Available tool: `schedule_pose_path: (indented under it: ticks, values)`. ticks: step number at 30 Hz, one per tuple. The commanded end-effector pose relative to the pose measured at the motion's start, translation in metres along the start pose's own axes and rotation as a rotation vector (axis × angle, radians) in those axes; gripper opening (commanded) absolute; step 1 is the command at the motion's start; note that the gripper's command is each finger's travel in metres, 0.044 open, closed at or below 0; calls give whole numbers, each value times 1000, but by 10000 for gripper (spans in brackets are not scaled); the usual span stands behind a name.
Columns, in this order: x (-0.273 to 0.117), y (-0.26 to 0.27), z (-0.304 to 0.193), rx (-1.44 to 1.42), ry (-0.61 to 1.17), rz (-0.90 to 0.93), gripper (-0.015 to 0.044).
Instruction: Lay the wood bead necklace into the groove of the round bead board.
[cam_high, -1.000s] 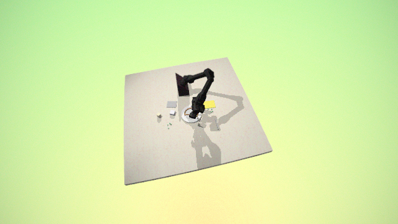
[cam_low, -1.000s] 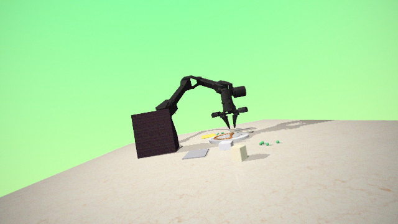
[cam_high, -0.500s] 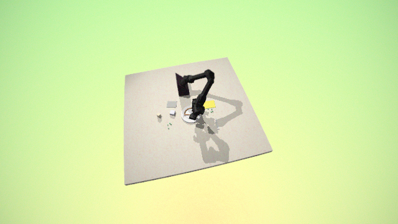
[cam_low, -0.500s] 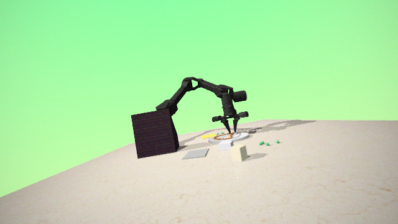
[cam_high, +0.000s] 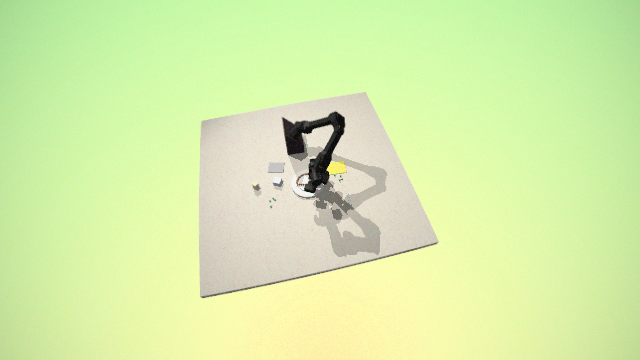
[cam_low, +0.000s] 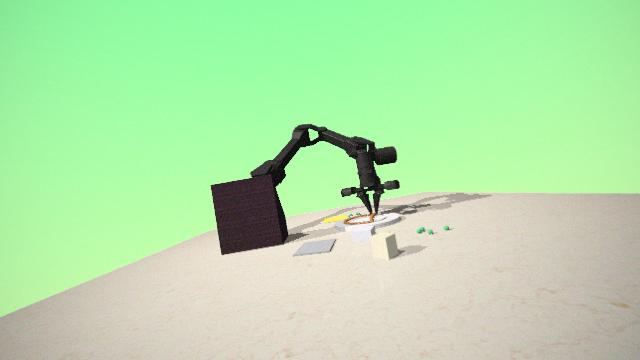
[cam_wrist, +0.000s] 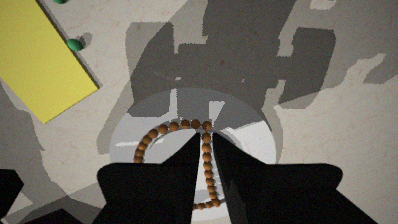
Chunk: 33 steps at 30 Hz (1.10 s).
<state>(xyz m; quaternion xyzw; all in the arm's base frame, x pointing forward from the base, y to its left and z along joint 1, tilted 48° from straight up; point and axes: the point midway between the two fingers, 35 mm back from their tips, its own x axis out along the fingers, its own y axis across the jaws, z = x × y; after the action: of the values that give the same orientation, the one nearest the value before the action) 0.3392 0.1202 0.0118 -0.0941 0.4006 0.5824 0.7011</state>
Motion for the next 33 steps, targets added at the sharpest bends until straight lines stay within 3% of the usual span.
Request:
schedule_pose_path:
  ticks: [1, 33]
  values:
    - [0, 0, 0, -1, 0, 0, 0]
    - [-6, -6, 4, 6, -3, 0, 0]
